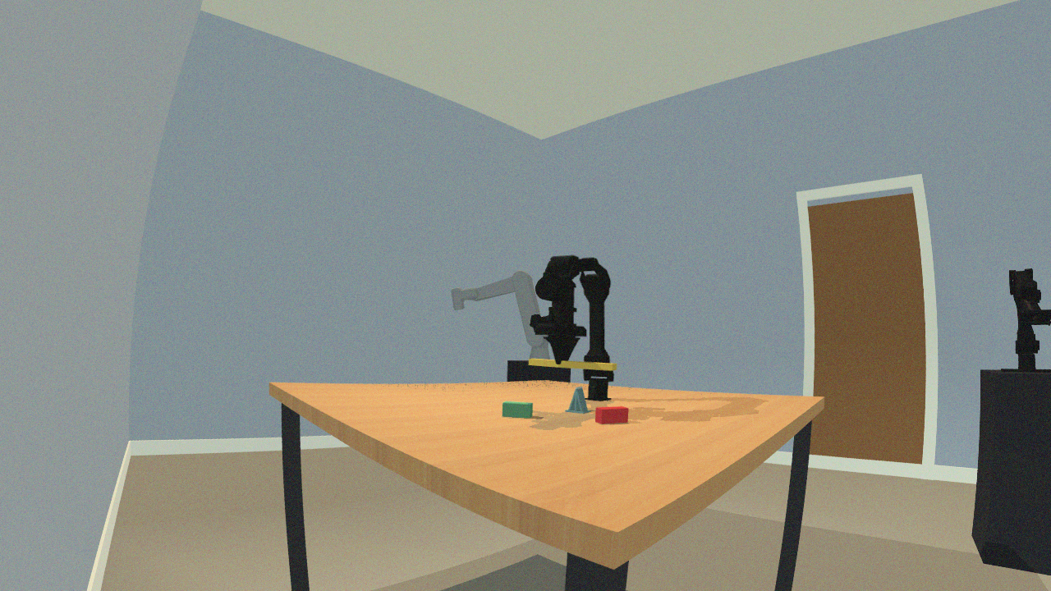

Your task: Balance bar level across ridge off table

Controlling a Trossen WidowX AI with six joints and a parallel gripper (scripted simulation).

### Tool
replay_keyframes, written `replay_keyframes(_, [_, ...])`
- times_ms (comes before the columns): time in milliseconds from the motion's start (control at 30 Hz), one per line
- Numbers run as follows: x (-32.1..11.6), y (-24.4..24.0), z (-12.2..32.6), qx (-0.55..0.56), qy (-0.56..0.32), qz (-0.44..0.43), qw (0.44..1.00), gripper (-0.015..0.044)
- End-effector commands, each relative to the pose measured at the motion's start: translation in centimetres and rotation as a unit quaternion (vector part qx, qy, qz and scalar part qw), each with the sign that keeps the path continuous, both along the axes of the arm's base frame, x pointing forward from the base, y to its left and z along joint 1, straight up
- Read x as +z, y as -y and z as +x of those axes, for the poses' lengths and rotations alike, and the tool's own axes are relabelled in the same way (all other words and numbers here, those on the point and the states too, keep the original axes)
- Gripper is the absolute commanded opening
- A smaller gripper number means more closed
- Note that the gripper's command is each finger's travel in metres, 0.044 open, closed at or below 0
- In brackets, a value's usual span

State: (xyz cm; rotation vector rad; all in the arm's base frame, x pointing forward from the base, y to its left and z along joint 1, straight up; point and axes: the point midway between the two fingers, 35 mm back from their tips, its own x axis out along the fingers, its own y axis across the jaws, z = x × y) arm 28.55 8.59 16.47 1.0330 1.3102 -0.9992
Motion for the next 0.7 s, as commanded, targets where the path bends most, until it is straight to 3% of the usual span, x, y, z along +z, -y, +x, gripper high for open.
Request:
replay_keyframes(0, [0.0, -0.9, -0.8, -0.025, 0.002, 0.000, 1.000, 0.0000])
replay_keyframes(667, [-2.3, -1.6, -1.5, -0.042, 0.001, 0.000, 0.999, 0.0000])
